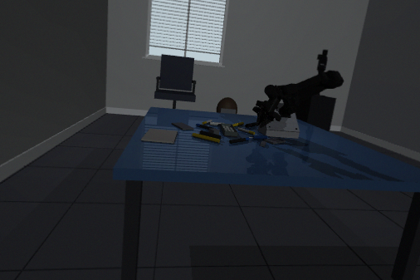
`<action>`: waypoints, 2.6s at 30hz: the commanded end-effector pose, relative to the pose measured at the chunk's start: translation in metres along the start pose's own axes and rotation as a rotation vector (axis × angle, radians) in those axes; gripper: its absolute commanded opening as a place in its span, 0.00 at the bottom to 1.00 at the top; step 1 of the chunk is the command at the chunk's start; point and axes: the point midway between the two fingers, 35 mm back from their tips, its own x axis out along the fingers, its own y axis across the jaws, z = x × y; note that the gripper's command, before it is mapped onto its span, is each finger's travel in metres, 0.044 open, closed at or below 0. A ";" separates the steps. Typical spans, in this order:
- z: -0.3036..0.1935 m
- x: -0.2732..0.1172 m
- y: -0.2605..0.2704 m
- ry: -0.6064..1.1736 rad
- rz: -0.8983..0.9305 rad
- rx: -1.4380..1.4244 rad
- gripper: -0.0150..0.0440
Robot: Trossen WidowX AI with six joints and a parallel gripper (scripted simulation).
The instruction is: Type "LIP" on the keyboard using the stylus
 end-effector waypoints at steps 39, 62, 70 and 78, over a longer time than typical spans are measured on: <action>-0.018 0.024 0.002 -0.023 0.009 -0.005 0.51; -0.026 0.040 0.002 -0.023 0.010 -0.005 0.51; -0.030 0.046 0.002 -0.023 0.010 -0.004 0.51; -0.033 0.052 0.002 -0.022 0.010 -0.004 0.51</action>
